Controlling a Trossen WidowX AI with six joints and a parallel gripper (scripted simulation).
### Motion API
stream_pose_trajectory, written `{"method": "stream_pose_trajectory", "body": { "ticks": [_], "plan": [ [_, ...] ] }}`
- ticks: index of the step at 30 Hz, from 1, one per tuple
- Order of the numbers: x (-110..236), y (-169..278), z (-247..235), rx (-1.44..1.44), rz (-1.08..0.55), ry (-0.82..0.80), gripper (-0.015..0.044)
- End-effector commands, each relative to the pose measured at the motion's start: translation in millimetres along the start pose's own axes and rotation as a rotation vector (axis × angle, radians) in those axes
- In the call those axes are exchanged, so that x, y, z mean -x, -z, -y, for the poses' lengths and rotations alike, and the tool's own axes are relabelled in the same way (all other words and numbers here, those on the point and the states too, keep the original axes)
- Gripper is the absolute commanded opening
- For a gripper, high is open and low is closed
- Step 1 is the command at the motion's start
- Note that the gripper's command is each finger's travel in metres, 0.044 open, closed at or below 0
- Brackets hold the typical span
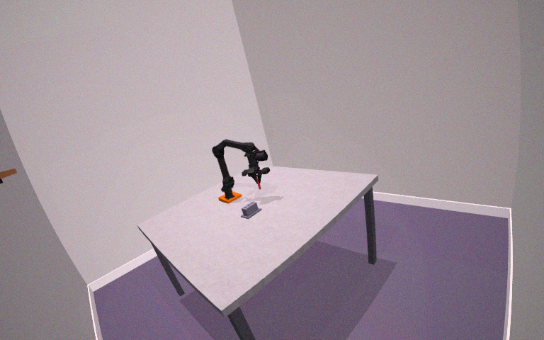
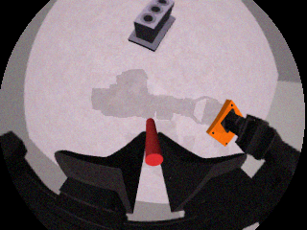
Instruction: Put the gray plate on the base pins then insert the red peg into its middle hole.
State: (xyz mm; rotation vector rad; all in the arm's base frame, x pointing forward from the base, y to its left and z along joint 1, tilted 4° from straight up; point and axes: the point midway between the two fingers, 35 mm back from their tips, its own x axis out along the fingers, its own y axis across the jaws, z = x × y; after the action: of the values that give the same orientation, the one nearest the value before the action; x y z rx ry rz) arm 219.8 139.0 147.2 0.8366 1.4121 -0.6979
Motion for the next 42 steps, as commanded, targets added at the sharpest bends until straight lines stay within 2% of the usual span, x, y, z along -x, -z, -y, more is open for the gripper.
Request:
{"method": "stream_pose_trajectory", "body": {
  "ticks": [1, 42],
  "plan": [
    [1.8, -7.5, -5.8, -0.001, -0.004, -0.013, 0.0000],
    [5.8, -124.3, -25.9, 0.000, 0.023, -0.005, 0.0000]
  ]
}}
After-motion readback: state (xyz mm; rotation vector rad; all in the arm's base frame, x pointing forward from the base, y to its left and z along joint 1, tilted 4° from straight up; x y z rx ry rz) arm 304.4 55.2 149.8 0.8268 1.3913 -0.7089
